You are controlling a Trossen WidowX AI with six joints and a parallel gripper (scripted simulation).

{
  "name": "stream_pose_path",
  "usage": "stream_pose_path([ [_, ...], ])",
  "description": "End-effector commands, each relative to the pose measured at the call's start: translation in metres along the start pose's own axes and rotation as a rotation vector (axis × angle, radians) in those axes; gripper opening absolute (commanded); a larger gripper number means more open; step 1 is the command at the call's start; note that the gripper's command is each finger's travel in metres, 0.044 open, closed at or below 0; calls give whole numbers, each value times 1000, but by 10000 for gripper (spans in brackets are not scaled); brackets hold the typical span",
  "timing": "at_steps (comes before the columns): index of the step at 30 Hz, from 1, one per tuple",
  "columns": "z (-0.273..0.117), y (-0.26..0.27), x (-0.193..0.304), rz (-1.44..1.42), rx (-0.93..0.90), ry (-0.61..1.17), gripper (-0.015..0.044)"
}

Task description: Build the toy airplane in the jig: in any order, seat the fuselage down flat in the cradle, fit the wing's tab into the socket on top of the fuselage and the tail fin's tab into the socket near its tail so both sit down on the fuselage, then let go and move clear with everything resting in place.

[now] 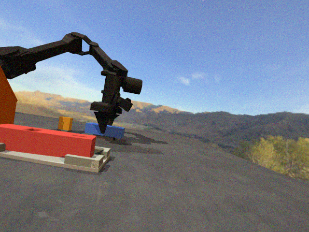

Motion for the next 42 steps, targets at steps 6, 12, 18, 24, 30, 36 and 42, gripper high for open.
stream_pose_path([
  [6,1,-1,1,6,2,1,164],
  [12,0,0,1,-7,8,-2,45],
  [18,-13,3,0,-55,35,-10,0],
  [24,-29,3,-2,-50,38,-9,0],
  [30,-48,2,-5,-39,36,-7,0],
  [36,-67,1,-5,-28,32,-5,0],
  [42,-86,0,-5,-17,26,-3,0],
])
Point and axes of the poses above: the point midway between the two fingers, 35 mm back from their tips, its own z axis out along the fingers, its own y axis across the jaws, x = y × z, the point moved 8 cm from there along -z, back along the fingers, and after that the axes turned 5 degrees about z, right-handed, at the moved point
